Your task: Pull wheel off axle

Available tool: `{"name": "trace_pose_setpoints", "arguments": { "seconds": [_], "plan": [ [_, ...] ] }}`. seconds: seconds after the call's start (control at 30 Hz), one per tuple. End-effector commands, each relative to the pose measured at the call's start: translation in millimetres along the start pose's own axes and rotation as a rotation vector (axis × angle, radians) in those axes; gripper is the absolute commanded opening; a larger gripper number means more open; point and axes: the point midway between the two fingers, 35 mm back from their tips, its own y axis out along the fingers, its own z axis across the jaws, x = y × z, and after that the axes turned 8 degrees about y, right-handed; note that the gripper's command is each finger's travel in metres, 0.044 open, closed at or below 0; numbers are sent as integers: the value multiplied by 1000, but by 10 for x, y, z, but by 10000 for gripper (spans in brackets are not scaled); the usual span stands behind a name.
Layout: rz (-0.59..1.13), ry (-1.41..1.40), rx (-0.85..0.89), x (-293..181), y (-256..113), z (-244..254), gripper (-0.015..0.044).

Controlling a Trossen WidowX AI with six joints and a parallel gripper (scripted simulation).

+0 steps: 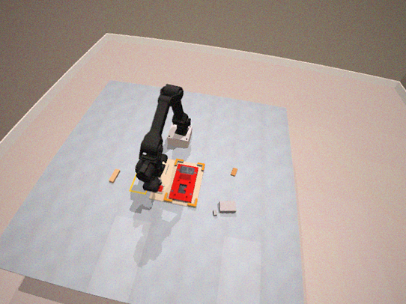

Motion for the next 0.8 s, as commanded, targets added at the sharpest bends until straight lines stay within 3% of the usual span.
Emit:
{"name": "trace_pose_setpoints", "arguments": {
  "seconds": [0.0, 0.27, 0.57, 0.77],
  "plan": [
    [-3, 6, 0, 3, -20, -2, 0],
    [-3, 6, 0, 3, -70, -1, 0],
    [-3, 7, 0, -3, -377, -16, 0],
    [-1, 1, -1, 87, -315, -34, 0]
  ]
}}
